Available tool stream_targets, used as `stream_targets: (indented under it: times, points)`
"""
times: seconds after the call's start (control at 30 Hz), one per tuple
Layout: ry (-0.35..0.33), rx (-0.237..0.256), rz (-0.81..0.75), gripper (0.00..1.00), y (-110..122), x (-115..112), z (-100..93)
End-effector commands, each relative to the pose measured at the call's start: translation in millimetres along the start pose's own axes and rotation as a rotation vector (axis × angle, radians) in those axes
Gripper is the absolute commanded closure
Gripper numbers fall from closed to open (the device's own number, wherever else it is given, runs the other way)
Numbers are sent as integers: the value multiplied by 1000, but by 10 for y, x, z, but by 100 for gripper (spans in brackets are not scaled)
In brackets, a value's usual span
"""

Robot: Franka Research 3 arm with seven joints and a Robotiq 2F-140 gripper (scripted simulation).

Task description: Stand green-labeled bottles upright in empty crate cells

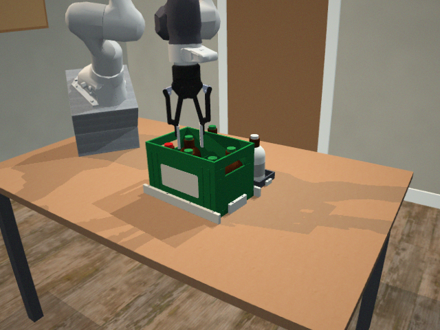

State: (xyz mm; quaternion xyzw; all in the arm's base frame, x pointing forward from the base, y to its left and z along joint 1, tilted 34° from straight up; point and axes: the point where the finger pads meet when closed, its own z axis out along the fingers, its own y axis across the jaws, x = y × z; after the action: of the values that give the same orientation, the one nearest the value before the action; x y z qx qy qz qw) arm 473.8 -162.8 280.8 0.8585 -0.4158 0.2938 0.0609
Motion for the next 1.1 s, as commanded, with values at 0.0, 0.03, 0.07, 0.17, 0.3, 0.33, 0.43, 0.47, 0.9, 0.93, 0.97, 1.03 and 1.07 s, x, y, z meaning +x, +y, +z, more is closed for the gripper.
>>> stream_targets:
  times: [0.0, 0.03, 0.07, 0.17, 0.3, 0.33, 0.43, 0.47, 0.9, 0.93, 0.97, 1.03, 1.07]
  points:
    - [-19, -7, 0, 62, 28, -60, -69]
    - [-19, -7, 0, 62, 28, -60, -69]
    - [-19, -7, 0, 62, 28, -60, -69]
    - [-19, -7, 0, 62, 27, -59, -146]
    - [-19, -7, 0, 62, 27, -57, -245]
    - [-19, -7, 0, 62, 27, -56, -268]
    - [-19, -7, 0, 62, 26, -55, -333]
    - [-19, -7, 0, 62, 26, -55, -353]
    - [-19, -7, 0, 62, 25, -52, -479]
    - [-19, -7, 0, 62, 25, -52, -482]
    - [-19, -7, 0, 62, 25, -52, -484]
    - [-19, -7, 0, 62, 25, -52, -487]
    - [-19, -7, 0, 62, 25, -52, -487]
